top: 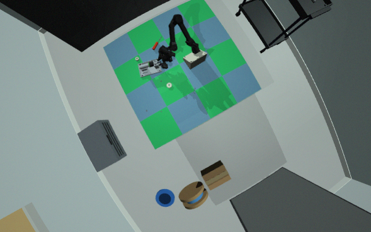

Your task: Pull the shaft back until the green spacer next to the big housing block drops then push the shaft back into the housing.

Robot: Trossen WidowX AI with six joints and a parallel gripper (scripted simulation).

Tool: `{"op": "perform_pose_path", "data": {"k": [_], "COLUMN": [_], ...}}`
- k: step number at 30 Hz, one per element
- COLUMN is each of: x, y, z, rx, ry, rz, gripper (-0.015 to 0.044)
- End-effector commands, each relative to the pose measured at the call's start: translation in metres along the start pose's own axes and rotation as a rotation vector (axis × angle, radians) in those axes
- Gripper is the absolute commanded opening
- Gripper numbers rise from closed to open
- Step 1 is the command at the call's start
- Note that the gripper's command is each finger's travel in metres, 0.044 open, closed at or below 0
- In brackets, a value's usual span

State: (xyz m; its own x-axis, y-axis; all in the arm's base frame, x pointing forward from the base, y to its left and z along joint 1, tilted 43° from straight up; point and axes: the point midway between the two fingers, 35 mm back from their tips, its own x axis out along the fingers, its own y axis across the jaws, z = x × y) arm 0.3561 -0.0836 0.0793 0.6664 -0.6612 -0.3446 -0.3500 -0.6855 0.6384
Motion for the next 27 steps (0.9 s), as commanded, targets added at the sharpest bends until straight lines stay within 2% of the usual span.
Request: {"op": "perform_pose_path", "data": {"k": [1,5,8,27], "x": [0.0,0.0,0.0,-0.0069], "y": [0.0001,0.0001,0.0001,0.0], "z": [0.0,0.0,0.0,0.0069], "rx": [0.0,0.0,0.0,-0.006], "ry": [0.0,0.0,0.0,-0.003], "rz": [0.0,0.0,0.0,-0.002], "gripper": [0.0125,0.002,0.0,0.0]}}
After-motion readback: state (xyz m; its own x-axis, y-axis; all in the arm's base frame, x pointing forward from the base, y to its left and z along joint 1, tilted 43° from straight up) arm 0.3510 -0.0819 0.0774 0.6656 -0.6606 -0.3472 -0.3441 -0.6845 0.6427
